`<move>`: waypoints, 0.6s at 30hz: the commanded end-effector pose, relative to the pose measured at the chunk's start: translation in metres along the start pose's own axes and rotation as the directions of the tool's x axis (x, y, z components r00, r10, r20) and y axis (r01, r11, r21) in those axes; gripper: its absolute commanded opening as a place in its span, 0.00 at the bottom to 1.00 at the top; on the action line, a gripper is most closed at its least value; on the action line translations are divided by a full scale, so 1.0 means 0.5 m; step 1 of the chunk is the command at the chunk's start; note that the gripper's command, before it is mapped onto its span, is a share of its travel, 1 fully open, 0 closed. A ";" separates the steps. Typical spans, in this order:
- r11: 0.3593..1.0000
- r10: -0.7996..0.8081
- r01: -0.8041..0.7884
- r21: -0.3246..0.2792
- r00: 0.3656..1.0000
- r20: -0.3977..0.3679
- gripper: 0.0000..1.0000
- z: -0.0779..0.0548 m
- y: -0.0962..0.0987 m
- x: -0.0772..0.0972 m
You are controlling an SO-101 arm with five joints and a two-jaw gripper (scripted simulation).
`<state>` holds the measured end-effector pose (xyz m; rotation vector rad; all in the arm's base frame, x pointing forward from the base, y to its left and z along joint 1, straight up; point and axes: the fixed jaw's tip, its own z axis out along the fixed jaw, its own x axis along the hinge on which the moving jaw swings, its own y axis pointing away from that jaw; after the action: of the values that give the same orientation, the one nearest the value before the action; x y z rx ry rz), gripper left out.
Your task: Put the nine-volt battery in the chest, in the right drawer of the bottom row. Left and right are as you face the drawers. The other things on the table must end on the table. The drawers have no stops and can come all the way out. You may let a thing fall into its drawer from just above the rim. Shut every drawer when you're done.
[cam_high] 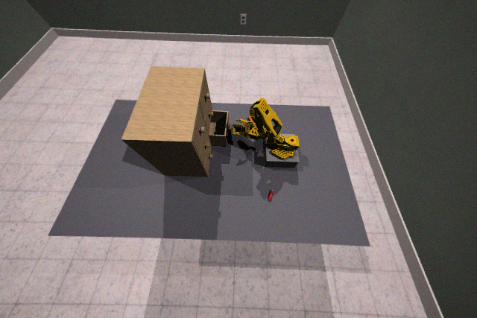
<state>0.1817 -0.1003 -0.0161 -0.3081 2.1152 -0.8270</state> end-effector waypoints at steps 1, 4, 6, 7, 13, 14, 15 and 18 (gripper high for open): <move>1.000 -0.005 0.005 0.014 1.000 -0.001 0.21 -0.002 -0.007 0.000; 1.000 -0.005 0.005 0.014 1.000 -0.001 0.21 -0.002 -0.007 0.000; 1.000 -0.005 0.005 0.014 1.000 -0.001 0.21 -0.002 -0.007 0.000; 1.000 -0.005 0.005 0.014 1.000 -0.001 0.21 -0.002 -0.007 0.000; 0.999 0.047 -0.047 -0.013 0.998 -0.030 0.21 0.009 -0.010 -0.002; 0.998 0.056 -0.056 -0.017 0.998 -0.035 0.21 0.010 -0.010 -0.002; 0.998 0.064 -0.065 -0.021 0.997 -0.040 0.21 0.012 -0.011 -0.003; 0.995 0.090 -0.092 -0.032 0.994 -0.056 0.21 0.016 -0.013 -0.005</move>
<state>0.1857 -0.1035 -0.0161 -0.2541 2.1617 -0.7756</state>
